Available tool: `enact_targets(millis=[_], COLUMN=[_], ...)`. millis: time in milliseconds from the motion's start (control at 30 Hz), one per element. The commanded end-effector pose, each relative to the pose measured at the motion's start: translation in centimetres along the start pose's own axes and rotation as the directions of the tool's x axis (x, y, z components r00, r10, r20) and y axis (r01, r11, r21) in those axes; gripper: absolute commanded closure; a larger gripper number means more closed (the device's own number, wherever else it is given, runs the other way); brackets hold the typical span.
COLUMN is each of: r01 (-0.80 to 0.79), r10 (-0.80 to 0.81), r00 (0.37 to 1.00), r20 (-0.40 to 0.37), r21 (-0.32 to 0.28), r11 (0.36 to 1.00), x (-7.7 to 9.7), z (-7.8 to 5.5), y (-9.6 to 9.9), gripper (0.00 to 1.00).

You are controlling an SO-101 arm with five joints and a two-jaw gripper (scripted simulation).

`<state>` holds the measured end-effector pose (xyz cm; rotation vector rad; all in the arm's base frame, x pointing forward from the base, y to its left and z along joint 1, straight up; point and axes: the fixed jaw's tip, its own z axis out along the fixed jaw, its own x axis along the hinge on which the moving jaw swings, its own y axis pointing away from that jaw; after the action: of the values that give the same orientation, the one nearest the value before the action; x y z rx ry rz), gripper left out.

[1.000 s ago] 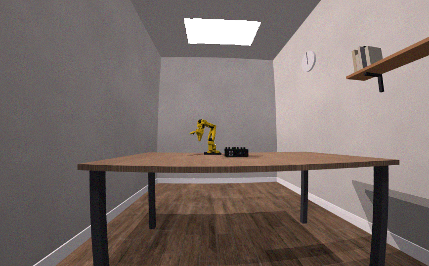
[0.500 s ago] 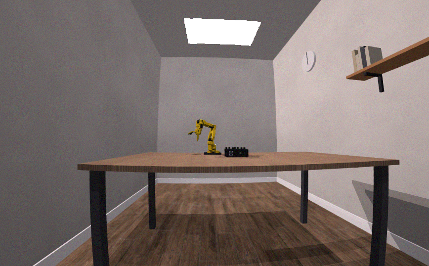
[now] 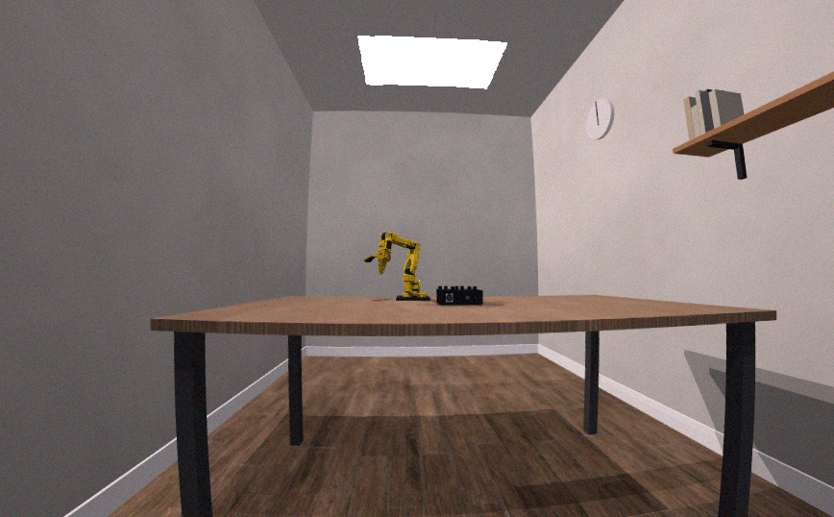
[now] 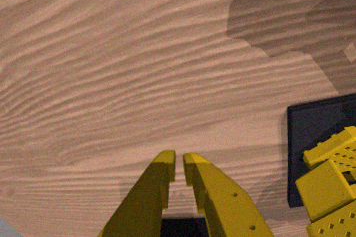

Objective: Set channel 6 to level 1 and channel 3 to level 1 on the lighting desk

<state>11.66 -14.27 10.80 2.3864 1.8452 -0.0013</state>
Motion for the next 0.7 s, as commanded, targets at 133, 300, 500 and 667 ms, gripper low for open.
enact_targets(millis=[133, 300, 500, 667], r01=[-0.161, -0.233, -0.278, -0.319], r10=[0.161, 0.233, 0.278, 0.32], r00=[0.987, 0.972, 0.96, 0.947], r20=[0.021, 0.022, 0.023, 0.023], r21=[-0.027, -0.028, -0.029, -0.03], r11=[0.987, 0.972, 0.96, 0.947], x=[-0.9, -1.21, -1.39, -1.57], z=[-0.43, -0.45, -0.46, -0.47], y=[-0.23, -0.43, -0.56, -0.69], gripper=[1.0, 1.0, 1.0, 1.0])
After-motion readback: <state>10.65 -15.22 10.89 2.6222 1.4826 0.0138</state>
